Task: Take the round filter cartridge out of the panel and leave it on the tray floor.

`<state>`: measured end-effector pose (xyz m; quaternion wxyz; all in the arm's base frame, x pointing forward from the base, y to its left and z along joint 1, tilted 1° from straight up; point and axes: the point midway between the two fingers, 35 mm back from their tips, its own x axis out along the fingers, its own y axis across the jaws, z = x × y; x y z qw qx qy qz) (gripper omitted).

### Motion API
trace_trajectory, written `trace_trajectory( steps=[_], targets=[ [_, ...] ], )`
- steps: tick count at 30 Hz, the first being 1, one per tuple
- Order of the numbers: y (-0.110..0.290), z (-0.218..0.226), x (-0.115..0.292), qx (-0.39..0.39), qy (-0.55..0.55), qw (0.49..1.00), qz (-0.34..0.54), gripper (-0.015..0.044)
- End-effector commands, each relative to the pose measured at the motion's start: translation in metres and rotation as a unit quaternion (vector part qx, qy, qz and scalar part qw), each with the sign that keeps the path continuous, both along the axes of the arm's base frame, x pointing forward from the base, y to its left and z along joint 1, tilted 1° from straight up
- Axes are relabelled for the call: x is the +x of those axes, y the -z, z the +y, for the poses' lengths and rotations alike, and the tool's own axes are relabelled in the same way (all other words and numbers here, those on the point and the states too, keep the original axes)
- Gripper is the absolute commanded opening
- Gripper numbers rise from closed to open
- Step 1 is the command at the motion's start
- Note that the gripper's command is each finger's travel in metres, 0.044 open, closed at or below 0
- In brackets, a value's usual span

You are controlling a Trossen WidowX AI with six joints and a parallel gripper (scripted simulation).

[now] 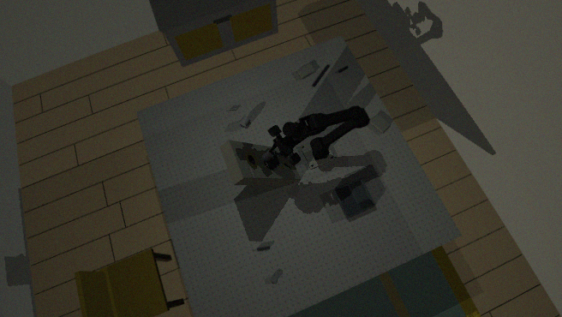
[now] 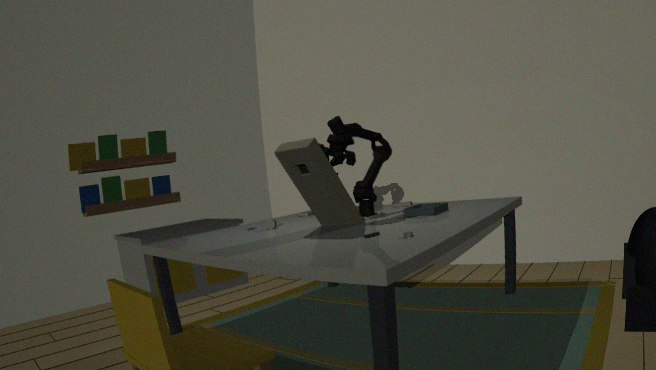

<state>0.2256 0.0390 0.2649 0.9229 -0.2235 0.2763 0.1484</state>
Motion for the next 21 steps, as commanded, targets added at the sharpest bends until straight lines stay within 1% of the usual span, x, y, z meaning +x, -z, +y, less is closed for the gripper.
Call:
trace_trajectory(
  steps=[1,2,3,15,17,21],
  targets=[
    [-0.002,0.000,0.001,0.000,0.000,1.000,-0.002,0.0079],
    [-0.002,0.000,0.001,0.000,0.000,1.000,-0.002,0.0105],
    [-0.002,0.000,0.001,0.000,0.000,1.000,-0.002,0.0114],
    [0.001,0.000,-0.001,0.001,-0.002,1.000,-0.007,0.0114],
    [-0.010,0.001,0.004,0.001,-0.002,1.000,-0.007,0.0114],
    [-0.047,0.004,0.022,0.001,-0.002,1.000,-0.008,0.0114]
  ],
)
